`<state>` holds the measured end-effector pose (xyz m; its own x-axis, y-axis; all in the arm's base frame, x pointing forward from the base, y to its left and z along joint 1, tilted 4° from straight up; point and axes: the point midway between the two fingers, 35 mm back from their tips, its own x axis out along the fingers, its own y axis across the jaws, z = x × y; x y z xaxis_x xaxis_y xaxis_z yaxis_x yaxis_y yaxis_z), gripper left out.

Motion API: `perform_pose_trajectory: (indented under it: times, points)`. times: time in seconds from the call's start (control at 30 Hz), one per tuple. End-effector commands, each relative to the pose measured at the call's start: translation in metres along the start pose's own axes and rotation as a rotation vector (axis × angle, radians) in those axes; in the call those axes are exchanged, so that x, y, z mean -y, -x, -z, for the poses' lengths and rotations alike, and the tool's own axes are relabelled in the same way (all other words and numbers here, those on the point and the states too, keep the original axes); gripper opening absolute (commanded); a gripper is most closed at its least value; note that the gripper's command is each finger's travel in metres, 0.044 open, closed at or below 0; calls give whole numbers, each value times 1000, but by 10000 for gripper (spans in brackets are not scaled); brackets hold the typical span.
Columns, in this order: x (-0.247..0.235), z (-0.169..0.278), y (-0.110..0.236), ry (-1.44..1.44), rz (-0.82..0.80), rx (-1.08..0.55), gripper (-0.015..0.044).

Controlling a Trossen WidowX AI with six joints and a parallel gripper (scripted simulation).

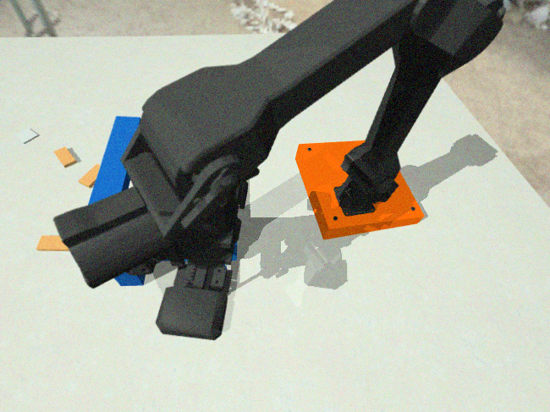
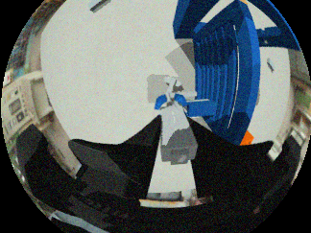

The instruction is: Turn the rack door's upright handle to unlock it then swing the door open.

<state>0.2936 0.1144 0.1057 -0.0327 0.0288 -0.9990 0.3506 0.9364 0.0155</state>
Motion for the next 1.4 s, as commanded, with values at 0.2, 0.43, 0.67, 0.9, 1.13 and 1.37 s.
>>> perform_pose_trajectory:
  times: [0.2, 0.43, 0.67, 0.9, 1.13, 1.37]
  points:
    - [1, 0, 0, -20, 2, -6, 14]
    - [1, 0, 0, -20, 2, -6, 171]
    - [1, 0, 0, -20, 2, -6, 285]
    - [0, -1, 9, -20, 2, -6, 285]
    - [-1, -1, 17, -20, 2, -5, 285]
    - [-1, -2, 26, -20, 2, -5, 285]
